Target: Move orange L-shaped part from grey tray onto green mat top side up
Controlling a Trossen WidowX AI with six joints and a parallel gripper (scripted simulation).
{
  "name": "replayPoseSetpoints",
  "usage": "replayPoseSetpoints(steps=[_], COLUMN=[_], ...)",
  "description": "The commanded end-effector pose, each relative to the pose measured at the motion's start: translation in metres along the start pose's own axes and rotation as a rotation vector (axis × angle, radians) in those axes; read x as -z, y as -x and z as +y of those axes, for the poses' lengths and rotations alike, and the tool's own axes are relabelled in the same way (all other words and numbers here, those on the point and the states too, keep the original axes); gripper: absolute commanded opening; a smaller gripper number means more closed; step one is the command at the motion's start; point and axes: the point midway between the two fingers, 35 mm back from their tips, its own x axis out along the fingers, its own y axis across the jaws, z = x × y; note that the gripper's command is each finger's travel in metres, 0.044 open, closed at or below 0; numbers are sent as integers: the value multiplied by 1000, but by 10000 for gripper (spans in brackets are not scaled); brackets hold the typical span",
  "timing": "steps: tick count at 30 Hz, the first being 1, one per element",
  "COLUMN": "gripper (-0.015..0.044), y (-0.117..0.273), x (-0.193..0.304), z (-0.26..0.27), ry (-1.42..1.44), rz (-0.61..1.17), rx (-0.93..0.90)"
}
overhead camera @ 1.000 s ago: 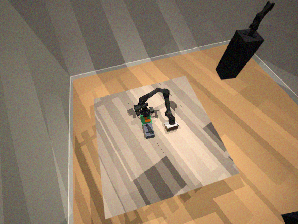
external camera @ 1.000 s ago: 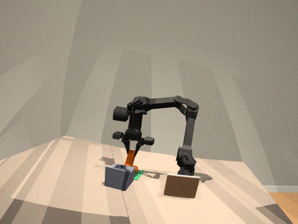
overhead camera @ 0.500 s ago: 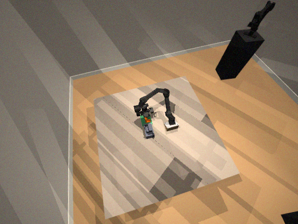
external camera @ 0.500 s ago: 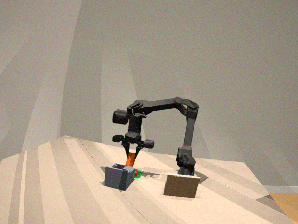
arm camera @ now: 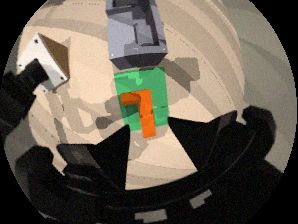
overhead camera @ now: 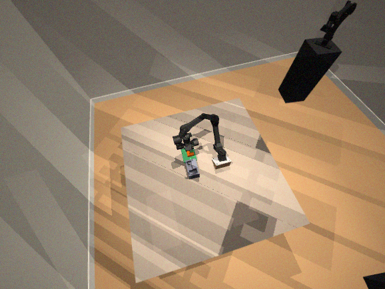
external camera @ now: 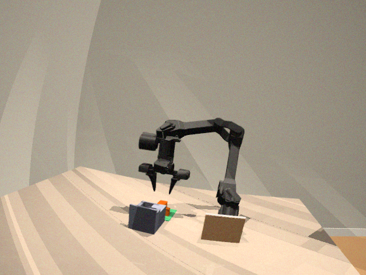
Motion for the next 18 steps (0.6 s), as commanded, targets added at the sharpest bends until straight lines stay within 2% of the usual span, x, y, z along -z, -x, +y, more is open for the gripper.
replayPoseSetpoints(steps=[1, 5, 18], gripper=[394, 400, 400], y=[38, 77, 73], x=[-1, 0, 0], z=[-4, 1, -1], ry=[-25, -50, -42], rz=[-9, -18, -13], rx=[44, 77, 79])
